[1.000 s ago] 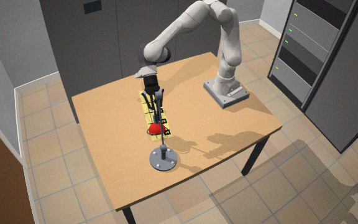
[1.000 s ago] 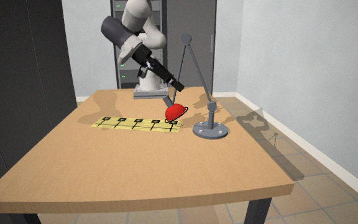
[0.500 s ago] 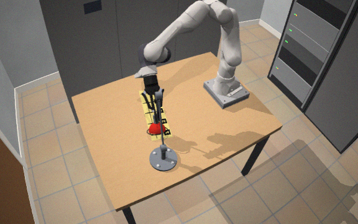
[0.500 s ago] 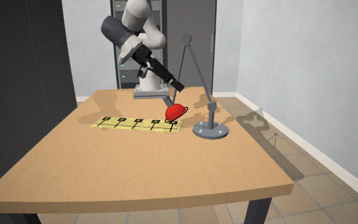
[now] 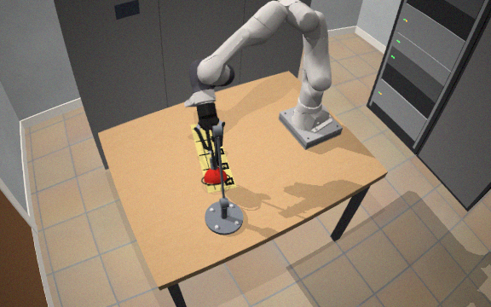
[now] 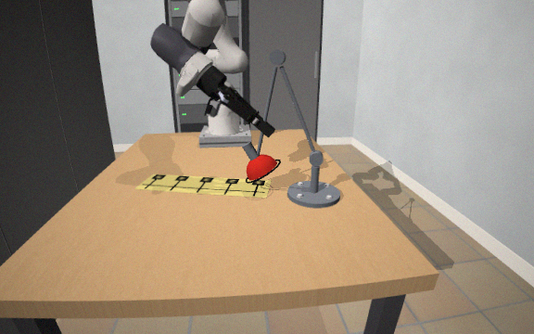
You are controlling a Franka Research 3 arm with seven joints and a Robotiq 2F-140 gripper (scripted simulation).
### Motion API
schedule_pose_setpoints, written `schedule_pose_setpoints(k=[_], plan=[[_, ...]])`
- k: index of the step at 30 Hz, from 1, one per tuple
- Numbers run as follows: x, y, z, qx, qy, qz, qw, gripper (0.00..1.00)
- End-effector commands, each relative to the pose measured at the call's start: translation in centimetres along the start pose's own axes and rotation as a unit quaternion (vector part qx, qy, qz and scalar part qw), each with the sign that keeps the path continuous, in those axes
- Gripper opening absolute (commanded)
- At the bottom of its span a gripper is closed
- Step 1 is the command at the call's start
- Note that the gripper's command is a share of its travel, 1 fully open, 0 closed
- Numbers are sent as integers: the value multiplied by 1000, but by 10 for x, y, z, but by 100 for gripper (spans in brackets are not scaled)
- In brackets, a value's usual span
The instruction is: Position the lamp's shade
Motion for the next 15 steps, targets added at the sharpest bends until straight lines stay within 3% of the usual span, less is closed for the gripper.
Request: schedule_pose_setpoints(k=[1, 15], plan=[[4, -5, -3, -1, -7, 7, 1000, 10], [5, -8, -5, -1, -7, 7, 1000, 10]])
Point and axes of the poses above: the point where the finger pads meet when closed, its own x axis back along the fingers, its own z axis across the jaws, y = z × x, the point moved 8 cm from there along x, back along the fingers, and after that the axes turned 4 degrees about x, right-handed, at the moved point
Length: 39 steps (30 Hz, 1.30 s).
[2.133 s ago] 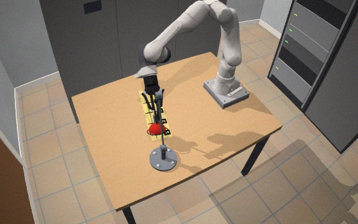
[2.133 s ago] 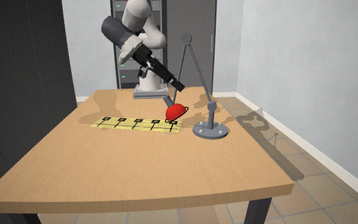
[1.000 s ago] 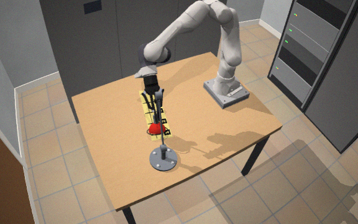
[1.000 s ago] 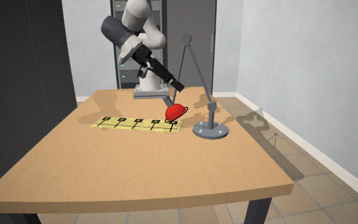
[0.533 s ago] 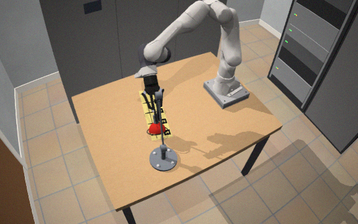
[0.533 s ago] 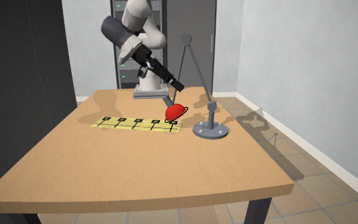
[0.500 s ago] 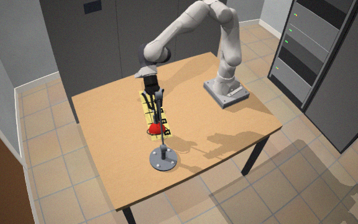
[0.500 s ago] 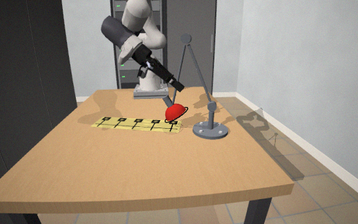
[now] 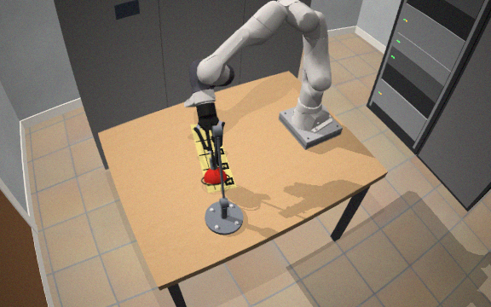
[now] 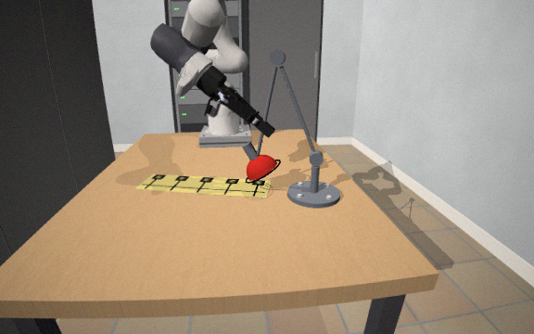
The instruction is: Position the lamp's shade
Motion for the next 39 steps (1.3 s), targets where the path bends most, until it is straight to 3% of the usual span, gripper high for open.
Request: schedule_pose_setpoints(k=[1, 7, 8, 39], plan=[[5, -8, -5, -1, -7, 7, 1000, 10], [5, -10, -5, -1, -7, 7, 1000, 10], [5, -9, -5, -1, -6, 7, 1000, 100], [1, -3, -2, -1, -1, 1, 1000, 100]])
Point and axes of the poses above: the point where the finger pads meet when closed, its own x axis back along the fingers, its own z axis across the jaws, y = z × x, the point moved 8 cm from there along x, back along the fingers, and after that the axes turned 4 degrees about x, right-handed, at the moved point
